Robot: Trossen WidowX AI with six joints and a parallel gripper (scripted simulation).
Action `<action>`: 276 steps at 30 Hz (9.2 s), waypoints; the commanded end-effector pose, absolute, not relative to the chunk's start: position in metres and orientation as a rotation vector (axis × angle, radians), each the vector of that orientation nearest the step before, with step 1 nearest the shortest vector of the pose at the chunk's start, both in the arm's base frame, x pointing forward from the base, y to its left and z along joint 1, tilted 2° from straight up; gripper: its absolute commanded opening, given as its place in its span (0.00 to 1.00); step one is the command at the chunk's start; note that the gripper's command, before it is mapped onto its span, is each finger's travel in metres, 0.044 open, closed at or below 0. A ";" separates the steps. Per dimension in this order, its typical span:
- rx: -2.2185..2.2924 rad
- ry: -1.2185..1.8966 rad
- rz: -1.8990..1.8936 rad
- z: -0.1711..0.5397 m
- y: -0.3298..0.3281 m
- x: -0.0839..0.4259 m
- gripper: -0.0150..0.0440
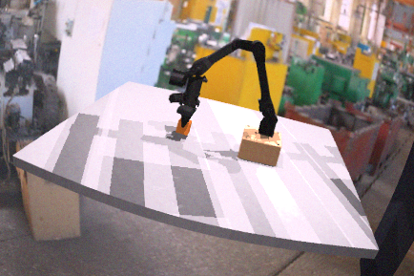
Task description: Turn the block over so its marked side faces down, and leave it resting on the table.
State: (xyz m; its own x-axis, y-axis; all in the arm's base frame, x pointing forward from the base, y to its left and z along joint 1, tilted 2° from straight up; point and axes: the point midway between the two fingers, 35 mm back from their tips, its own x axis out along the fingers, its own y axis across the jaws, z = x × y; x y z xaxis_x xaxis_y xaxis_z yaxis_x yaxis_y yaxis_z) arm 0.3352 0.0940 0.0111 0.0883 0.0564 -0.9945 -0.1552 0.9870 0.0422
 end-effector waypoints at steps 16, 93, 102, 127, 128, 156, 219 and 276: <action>-0.061 1.166 0.161 0.006 0.094 0.334 0.25; 0.004 0.467 0.162 -0.020 0.093 0.326 0.39; 0.004 0.467 0.162 -0.020 0.093 0.326 0.79; 0.004 0.467 0.162 -0.020 0.093 0.326 1.00; 0.004 0.467 0.162 -0.020 0.093 0.326 1.00; -0.030 0.850 0.170 0.033 0.096 0.335 1.00; -0.087 1.529 0.155 0.026 0.096 0.341 1.00; -0.087 1.530 0.155 -0.013 0.098 0.342 0.43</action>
State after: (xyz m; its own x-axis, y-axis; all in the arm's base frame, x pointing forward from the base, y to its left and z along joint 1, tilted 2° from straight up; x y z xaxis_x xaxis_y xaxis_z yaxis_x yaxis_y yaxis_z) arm 0.3427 0.0969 -0.0125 0.0358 0.0425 -0.9985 -0.1565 0.9870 0.0364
